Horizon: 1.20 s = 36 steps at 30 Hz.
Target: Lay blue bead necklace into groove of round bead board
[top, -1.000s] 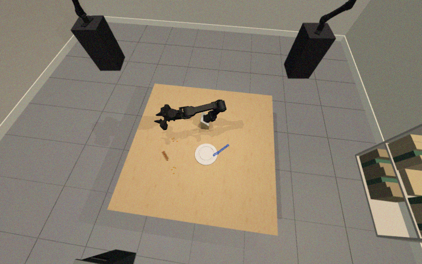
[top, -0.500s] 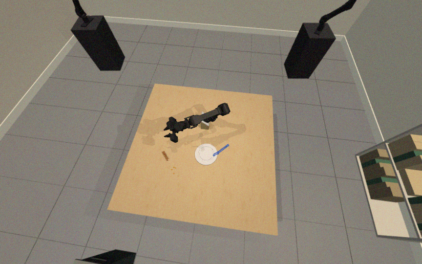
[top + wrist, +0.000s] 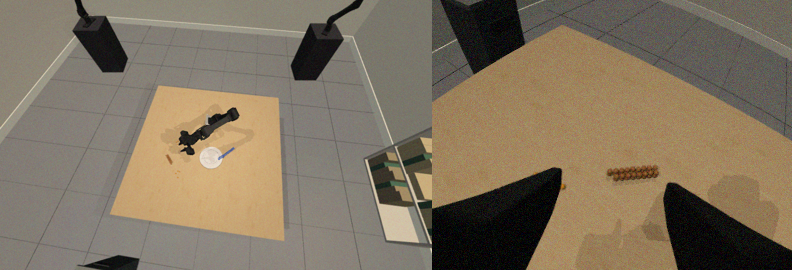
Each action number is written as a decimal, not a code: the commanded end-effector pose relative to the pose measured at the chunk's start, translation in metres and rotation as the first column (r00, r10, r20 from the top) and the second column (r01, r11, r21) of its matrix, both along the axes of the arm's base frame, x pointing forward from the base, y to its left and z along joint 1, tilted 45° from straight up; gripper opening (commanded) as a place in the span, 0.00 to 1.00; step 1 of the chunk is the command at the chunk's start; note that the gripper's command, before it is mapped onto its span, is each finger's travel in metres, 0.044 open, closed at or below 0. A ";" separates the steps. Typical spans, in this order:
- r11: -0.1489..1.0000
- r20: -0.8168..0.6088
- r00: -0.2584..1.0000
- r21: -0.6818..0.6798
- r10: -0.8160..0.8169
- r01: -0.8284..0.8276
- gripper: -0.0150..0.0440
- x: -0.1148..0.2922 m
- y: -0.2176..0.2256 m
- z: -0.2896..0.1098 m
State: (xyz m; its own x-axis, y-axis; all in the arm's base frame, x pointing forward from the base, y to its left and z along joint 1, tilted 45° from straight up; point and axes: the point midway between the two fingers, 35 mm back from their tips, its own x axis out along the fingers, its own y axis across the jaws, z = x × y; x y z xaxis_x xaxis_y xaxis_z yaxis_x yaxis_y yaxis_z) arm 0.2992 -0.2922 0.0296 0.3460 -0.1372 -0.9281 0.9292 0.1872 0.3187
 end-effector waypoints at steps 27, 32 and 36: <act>0.827 0.118 0.931 0.430 0.346 -0.362 0.68 0.037 0.223 0.025; 0.768 0.131 0.911 0.499 0.391 -0.402 0.68 0.030 0.259 0.032; 0.716 0.140 0.894 0.552 0.426 -0.428 0.68 0.023 0.287 0.038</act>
